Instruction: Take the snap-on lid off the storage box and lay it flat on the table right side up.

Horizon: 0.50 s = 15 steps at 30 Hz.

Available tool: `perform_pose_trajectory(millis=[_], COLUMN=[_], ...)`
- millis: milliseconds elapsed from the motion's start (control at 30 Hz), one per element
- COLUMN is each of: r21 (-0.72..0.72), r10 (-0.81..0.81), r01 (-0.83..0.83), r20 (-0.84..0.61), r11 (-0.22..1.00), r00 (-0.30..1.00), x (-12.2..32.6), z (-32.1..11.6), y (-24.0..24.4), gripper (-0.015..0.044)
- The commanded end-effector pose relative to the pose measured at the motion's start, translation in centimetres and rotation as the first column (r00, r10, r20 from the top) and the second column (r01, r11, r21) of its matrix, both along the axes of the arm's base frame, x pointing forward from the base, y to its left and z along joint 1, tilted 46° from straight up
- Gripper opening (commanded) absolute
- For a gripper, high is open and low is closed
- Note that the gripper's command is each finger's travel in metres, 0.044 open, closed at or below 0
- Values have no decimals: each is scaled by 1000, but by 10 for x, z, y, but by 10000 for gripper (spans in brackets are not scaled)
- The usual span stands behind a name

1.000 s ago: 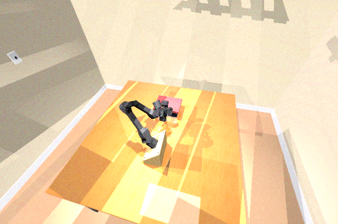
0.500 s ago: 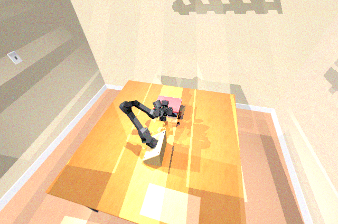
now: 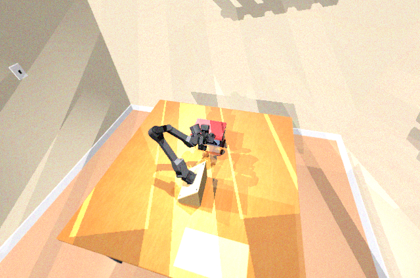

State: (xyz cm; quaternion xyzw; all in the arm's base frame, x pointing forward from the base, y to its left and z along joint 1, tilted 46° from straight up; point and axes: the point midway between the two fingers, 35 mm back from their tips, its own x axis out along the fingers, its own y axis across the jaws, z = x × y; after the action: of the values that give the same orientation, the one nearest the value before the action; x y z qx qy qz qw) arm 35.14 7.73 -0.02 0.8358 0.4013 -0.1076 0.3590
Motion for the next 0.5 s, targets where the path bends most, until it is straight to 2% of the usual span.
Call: perform_pose_trajectory(millis=[0, 467], r21=[0, -1], r10=[0, 0], r01=[0, 0], r20=[3, 3], r11=[1000, 1000], r00=[1000, 1000], x=[0, 0], z=[1, 3], y=[-1, -4], gripper=[0, 0])
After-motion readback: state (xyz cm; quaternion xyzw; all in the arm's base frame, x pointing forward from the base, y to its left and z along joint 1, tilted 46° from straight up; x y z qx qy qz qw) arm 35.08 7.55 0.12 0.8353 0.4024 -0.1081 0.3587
